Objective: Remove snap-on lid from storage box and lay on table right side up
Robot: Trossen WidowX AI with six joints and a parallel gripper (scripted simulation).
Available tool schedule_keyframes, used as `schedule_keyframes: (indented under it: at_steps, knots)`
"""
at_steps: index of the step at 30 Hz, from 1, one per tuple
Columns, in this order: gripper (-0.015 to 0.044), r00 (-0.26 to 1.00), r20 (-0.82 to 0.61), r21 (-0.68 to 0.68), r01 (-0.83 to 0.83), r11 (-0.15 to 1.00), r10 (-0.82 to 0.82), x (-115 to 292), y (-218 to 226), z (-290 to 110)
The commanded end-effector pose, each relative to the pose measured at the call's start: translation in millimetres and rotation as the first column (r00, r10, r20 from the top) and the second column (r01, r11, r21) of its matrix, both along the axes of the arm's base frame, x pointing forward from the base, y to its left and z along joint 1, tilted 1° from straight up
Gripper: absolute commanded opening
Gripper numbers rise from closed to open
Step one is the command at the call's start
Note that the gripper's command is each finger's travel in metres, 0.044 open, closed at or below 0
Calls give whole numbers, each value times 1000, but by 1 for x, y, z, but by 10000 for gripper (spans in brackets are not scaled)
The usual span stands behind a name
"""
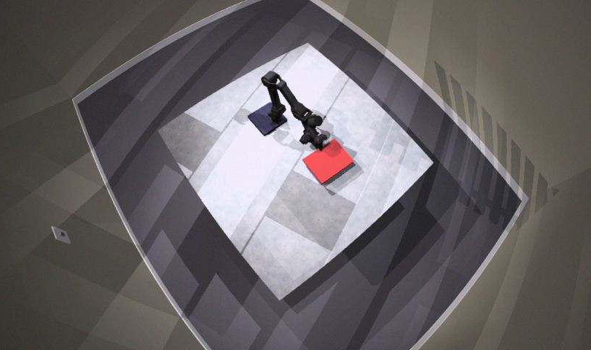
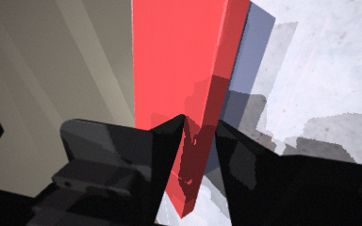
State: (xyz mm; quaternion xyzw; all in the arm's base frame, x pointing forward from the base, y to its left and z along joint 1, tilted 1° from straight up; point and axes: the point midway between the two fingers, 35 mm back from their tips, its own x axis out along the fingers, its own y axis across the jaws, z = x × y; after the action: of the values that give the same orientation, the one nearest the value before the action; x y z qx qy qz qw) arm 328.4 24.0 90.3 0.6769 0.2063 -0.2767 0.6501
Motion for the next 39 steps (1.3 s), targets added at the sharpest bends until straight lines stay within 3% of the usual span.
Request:
schedule_keyframes:
  at_steps: [1, 39]
  knots:
    - [0, 1000, 4, 1, 0, 1000, 0, 0, 0, 3]
    - [0, 1000, 4, 1, 0, 1000, 0, -1, 0, 10]
